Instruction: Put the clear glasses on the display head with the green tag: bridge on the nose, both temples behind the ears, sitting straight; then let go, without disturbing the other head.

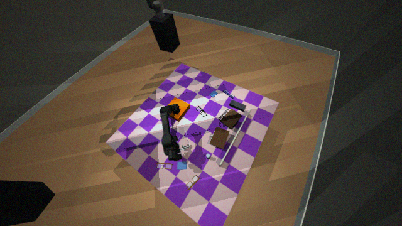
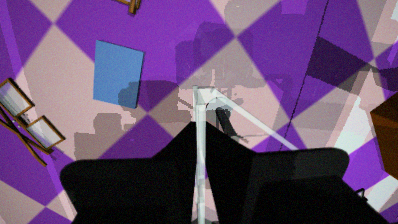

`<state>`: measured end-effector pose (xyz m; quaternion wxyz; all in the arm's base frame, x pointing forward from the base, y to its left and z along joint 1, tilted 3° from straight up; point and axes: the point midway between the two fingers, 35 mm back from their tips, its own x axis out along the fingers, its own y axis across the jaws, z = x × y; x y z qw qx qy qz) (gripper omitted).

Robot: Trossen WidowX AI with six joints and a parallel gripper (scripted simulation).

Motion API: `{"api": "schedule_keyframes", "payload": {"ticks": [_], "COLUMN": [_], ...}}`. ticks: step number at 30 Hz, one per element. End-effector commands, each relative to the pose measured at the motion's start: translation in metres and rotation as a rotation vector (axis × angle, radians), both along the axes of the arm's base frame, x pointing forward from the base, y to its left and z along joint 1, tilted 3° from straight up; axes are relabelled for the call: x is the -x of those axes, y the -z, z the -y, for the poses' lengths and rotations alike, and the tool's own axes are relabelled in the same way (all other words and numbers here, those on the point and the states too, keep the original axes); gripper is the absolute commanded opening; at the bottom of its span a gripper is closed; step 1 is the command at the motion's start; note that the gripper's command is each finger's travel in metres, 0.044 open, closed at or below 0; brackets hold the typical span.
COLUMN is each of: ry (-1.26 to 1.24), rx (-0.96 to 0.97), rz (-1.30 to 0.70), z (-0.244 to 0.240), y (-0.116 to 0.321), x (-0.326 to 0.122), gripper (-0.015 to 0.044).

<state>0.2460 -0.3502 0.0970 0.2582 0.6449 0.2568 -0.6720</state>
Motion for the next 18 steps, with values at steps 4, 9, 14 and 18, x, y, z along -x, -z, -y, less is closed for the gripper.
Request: {"api": "schedule_keyframes", "payload": {"ticks": [4, 9, 14, 18], "ry": [-0.274, -0.281, -0.281, -0.281], "rx": [-0.011, -0.011, -0.011, -0.011], "rz": [0.003, 0.003, 0.003, 0.003], "z": [-0.012, -0.012, -0.011, -0.01], "y": [0.001, 0.004, 0.02, 0.037], "x": [-0.033, -0.034, -0.034, -0.034], "gripper": [0.0, 0.0, 0.0, 0.0]}}
